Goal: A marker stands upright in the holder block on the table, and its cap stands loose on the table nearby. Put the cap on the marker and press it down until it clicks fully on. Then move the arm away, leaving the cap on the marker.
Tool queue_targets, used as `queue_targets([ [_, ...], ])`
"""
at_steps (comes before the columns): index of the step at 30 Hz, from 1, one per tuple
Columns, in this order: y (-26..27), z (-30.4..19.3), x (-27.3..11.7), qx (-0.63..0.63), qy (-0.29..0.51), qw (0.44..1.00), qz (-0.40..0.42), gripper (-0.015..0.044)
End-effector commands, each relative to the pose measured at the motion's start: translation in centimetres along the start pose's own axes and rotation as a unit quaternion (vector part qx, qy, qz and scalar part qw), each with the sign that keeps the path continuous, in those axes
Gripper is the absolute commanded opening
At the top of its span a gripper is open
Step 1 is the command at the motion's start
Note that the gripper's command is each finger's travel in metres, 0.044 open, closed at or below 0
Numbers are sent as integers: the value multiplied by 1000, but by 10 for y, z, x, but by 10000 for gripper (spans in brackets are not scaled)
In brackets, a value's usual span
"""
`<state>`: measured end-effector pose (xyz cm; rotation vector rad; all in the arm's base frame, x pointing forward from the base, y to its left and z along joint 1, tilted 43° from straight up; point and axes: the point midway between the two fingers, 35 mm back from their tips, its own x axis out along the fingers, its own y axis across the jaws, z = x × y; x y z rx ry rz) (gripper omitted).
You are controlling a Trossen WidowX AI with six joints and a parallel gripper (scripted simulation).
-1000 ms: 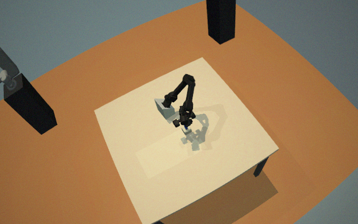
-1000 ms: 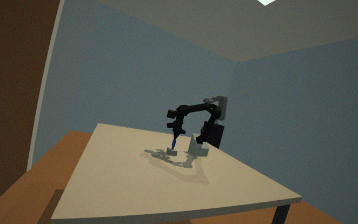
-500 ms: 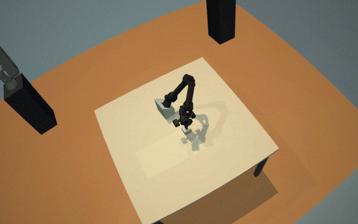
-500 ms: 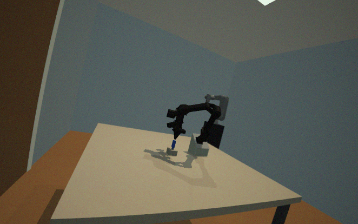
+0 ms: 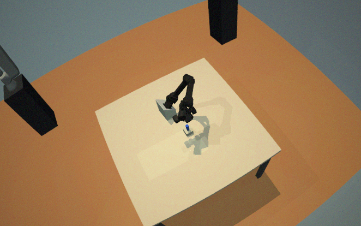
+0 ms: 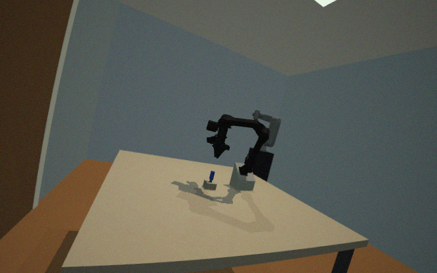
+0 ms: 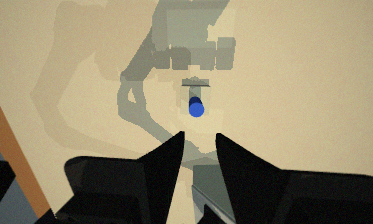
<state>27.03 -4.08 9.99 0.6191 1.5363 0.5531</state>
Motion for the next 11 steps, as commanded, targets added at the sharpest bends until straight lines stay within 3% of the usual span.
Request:
queue_targets([
  [1,0,0,0,-1,2,1000,-1,236],
  [8,0,0,0,-1,2,1000,-1,420],
  [11,0,0,0,-1,2,1000,-1,440],
])
